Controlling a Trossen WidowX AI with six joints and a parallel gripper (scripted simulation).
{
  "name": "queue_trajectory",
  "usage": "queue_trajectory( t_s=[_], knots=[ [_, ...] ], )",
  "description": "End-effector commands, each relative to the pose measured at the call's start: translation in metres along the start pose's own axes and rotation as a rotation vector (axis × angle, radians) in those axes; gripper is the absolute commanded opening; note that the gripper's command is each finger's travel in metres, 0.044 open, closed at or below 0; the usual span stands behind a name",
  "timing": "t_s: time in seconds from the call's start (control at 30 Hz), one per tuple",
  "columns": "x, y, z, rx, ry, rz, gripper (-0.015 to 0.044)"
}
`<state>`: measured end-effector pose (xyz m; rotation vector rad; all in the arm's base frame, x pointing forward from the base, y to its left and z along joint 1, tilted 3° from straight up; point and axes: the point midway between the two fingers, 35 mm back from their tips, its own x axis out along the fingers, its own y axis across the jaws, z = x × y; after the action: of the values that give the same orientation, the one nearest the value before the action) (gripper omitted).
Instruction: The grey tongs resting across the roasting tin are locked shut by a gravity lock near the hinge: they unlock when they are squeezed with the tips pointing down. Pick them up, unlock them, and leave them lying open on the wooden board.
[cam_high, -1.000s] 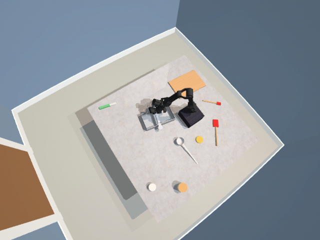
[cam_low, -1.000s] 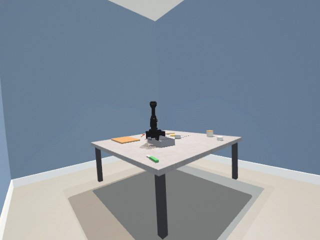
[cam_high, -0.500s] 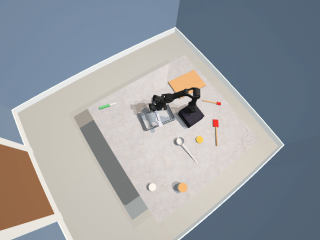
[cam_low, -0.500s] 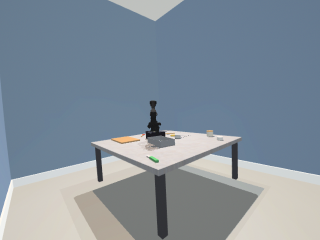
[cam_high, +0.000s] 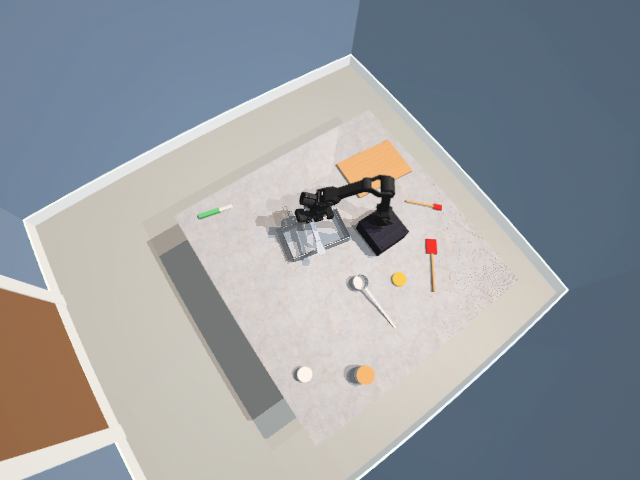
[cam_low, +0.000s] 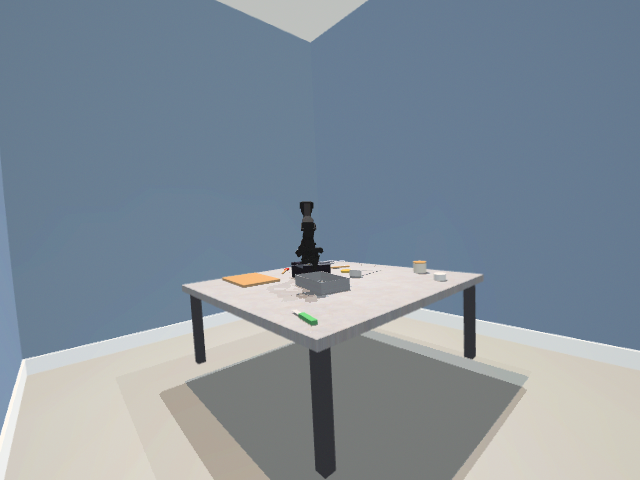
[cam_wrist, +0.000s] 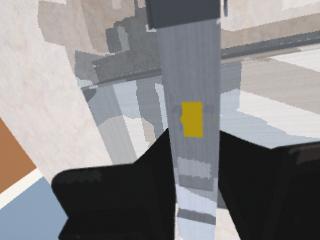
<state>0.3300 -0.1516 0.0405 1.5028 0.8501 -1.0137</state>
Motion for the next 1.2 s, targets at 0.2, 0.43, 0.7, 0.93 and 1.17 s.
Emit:
queue_trajectory(
  t_s=[0.2, 0.43, 0.7, 0.93, 1.17],
  knots=[
    [-0.001, 0.005, 0.001, 0.000, -0.008, -0.127, -0.0150],
    [-0.002, 0.004, 0.000, -0.002, -0.009, -0.232, -0.0150],
    [-0.005, 0.002, -0.002, -0.010, -0.013, -0.350, -0.0150],
    [-0.005, 0.002, -0.002, -0.011, -0.013, -0.360, -0.0150],
    [-0.009, -0.004, 0.015, 0.030, -0.016, -0.365, -0.0150]
  ],
)
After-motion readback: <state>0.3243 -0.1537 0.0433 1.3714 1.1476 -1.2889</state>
